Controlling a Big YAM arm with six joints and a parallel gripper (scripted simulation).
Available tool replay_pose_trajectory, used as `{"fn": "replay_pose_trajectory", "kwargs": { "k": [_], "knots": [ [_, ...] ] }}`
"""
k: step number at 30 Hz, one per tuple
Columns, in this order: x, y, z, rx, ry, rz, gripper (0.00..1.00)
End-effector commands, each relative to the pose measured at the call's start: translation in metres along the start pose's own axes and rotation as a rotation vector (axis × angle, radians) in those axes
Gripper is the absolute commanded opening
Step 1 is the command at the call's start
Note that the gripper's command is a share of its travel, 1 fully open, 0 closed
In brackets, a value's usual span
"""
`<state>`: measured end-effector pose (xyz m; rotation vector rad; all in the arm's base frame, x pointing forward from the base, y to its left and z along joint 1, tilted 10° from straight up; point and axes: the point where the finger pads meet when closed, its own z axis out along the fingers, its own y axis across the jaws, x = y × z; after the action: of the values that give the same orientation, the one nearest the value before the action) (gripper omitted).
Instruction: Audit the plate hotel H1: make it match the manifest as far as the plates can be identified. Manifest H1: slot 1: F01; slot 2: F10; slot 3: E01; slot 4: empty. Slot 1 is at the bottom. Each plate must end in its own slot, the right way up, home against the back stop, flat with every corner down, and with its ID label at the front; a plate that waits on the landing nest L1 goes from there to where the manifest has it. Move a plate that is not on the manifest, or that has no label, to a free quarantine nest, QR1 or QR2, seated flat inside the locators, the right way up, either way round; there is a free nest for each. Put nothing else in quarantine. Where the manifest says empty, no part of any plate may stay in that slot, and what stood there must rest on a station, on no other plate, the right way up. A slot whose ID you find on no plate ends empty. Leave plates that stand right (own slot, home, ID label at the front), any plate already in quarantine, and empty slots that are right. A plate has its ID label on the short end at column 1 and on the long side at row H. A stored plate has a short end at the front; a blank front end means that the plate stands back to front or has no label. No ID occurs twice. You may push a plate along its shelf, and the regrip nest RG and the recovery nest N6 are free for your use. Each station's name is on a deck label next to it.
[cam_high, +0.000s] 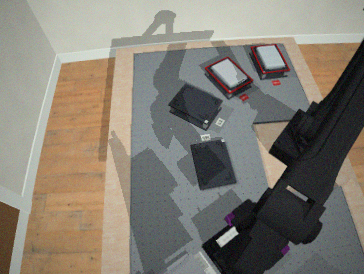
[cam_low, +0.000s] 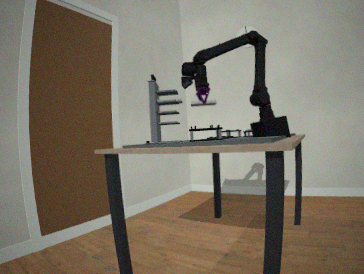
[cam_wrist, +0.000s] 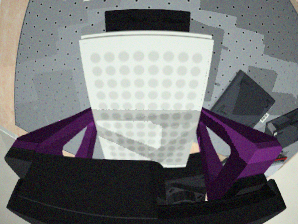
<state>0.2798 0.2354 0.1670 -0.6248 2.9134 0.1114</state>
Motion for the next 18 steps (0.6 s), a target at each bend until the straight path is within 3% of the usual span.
{"fn": "replay_pose_trajectory", "kwargs": {
  "k": [1, 3, 5, 18],
  "knots": [
    [-0.007, -0.005, 0.004, -0.001, -0.021, 0.015, 0.86],
    [-0.008, -0.004, -0.004, -0.009, -0.048, 0.014, 0.86],
    [-0.007, -0.005, 0.012, -0.002, -0.02, 0.012, 0.86],
    [-0.007, -0.005, 0.044, -0.002, -0.02, 0.006, 0.86]
  ]
}}
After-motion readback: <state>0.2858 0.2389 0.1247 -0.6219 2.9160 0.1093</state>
